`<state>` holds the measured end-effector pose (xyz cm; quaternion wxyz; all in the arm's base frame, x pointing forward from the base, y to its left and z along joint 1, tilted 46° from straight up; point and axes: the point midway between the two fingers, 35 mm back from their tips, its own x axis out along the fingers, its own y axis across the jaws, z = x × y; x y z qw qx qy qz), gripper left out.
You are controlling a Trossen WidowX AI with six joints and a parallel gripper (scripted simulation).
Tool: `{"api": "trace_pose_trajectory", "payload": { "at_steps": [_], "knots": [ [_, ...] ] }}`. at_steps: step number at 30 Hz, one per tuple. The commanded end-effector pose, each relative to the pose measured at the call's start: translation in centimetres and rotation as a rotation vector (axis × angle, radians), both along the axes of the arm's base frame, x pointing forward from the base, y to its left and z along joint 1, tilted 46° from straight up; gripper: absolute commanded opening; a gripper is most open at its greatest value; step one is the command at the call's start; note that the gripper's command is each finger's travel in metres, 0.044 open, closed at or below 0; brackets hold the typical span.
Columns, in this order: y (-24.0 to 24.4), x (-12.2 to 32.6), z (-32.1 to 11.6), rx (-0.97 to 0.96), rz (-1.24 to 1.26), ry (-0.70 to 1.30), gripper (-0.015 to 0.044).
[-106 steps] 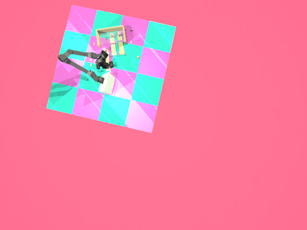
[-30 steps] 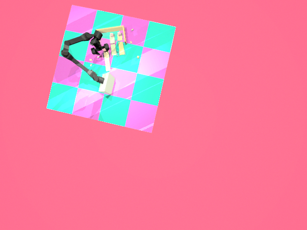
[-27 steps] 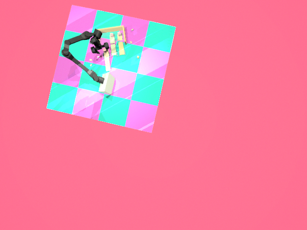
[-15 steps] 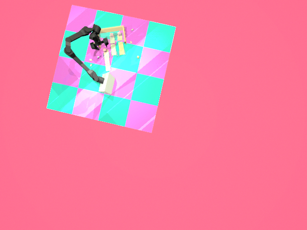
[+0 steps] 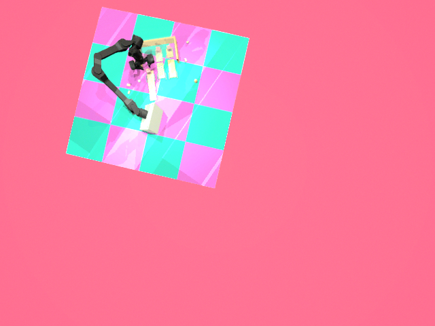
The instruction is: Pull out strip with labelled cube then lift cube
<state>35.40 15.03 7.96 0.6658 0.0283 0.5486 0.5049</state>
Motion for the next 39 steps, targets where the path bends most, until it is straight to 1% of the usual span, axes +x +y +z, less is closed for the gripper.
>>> {"api": "trace_pose_trajectory", "payload": {
  "at_steps": [1, 19, 28, 32, 39],
  "knots": [
    [0.5, -0.3, -0.8, 0.002, -0.002, 0.019, 0.025],
    [2.6, -0.7, -2.8, 0.005, -0.002, 0.02, 0.025],
    [2.7, -0.8, -2.9, 0.005, -0.002, 0.02, 0.025],
    [2.6, -0.6, -2.7, 0.002, 0.002, 0.008, 0.0145],
    [2.6, -0.6, -2.7, 0.002, 0.002, 0.008, 0.0098]
  ]
}}
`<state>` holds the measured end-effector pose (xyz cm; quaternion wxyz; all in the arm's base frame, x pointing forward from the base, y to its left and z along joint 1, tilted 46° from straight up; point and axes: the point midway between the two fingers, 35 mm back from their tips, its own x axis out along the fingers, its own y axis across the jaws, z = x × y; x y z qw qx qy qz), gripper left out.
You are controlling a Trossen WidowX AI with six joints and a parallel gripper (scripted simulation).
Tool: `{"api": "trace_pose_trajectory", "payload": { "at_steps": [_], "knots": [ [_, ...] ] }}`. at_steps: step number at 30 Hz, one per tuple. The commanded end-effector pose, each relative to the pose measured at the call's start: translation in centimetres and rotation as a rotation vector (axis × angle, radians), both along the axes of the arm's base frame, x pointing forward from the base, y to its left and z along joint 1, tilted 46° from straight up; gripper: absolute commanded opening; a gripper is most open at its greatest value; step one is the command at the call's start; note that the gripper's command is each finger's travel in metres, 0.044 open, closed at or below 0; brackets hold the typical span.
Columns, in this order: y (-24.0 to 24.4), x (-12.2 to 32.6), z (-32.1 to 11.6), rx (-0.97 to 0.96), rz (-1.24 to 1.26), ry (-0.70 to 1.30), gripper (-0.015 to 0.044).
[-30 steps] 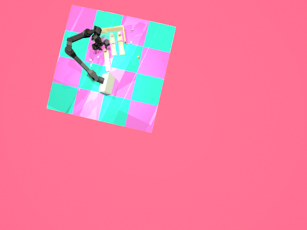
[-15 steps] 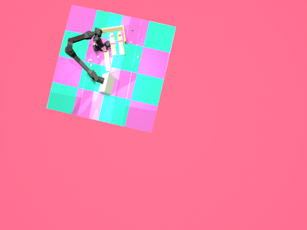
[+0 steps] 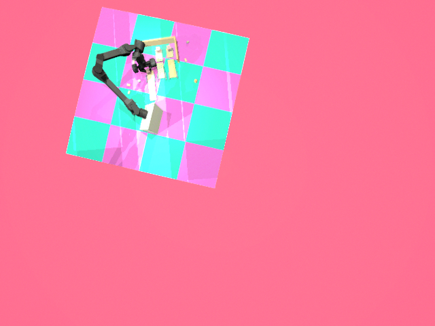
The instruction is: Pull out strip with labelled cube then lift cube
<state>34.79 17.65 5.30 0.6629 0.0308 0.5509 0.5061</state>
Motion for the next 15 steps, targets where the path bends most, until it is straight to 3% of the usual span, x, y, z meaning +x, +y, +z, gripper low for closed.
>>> {"api": "trace_pose_trajectory", "payload": {
  "at_steps": [1, 4, 15],
  "knots": [
    [0.0, 0.0, 0.0, 0.0, 0.0, -0.001, 0.0072],
    [-0.4, -0.2, 0.1, -0.001, 0.0, 0.0, 0.0],
    [-5.3, -4.8, 1.5, -0.002, -0.004, 0.014, 0.0]
  ]
}}
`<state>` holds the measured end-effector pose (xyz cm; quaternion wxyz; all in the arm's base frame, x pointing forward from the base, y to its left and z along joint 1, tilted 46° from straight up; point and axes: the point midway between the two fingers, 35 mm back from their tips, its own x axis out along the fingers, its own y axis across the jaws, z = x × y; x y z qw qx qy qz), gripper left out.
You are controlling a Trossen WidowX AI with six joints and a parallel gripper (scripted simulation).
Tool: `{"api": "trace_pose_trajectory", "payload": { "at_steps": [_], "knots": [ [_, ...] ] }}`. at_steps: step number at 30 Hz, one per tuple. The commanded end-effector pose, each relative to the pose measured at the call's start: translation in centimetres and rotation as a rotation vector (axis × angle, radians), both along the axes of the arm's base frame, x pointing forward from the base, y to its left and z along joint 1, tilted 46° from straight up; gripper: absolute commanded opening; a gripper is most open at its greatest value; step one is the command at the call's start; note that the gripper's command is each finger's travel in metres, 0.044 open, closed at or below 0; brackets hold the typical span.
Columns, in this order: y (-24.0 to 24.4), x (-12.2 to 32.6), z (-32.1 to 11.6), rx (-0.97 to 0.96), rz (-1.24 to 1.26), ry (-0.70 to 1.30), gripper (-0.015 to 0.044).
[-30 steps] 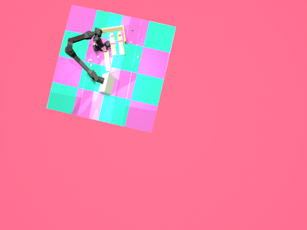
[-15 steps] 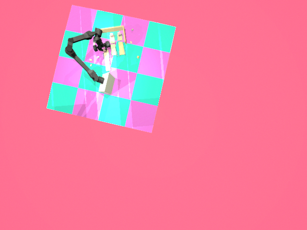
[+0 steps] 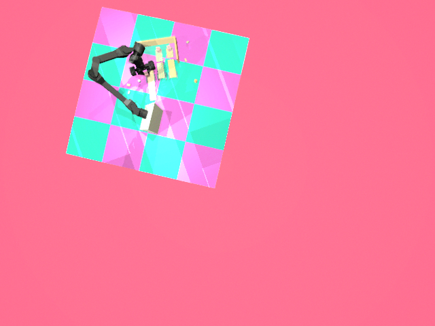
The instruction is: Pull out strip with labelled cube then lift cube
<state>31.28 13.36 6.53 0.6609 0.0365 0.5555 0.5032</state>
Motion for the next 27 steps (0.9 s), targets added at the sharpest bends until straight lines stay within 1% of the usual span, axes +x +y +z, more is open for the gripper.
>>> {"api": "trace_pose_trajectory", "payload": {
  "at_steps": [1, 5, 12, 15, 21, 27],
  "knots": [
    [-1.0, -1.3, 0.3, -0.002, 0.004, 0.0, 0.0],
    [-1.1, -1.6, 0.3, -0.002, 0.004, 0.0, 0.0],
    [-2.0, -3.7, -0.3, -0.002, 0.004, 0.002, 0.0],
    [-2.4, -3.7, 0.0, -0.003, 0.004, 0.002, 0.0],
    [-4.6, -3.3, 2.1, -0.004, 0.004, 0.002, 0.0],
    [-4.6, -3.3, 2.2, -0.004, 0.004, 0.002, 0.0]
  ]
}}
